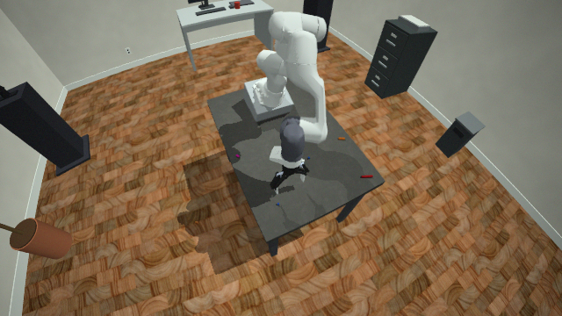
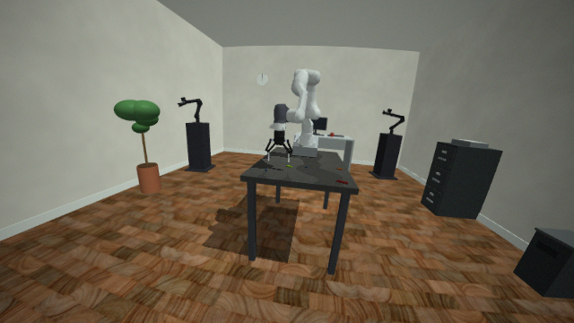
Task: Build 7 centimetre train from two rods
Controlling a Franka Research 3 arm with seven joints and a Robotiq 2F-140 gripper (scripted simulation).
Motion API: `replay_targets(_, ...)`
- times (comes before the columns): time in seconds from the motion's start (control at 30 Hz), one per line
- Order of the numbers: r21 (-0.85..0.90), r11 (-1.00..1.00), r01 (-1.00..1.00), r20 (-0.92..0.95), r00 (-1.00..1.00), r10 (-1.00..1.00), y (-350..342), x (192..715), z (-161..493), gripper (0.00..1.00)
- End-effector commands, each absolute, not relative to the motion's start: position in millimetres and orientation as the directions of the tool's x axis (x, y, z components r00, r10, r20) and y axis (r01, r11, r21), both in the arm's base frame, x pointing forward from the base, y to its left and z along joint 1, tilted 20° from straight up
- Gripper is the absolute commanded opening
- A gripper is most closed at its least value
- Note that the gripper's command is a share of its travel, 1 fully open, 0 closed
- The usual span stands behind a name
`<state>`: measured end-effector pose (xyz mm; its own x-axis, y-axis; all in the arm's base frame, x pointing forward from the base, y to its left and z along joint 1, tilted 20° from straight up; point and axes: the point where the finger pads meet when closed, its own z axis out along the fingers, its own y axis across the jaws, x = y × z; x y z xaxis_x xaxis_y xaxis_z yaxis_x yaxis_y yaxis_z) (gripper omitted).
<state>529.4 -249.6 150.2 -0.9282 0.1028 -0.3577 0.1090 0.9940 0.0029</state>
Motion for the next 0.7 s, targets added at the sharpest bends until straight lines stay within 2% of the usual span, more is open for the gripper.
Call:
replay_targets(0.0, 0.038, 0.962, 0.269, -0.340, -0.902, 0.265, -245, 531, 151, 1.00)
replay_targets(0.67, 0.133, 0.849, 0.512, -0.318, -0.789, 0.526, -228, 534, 152, 1.00)
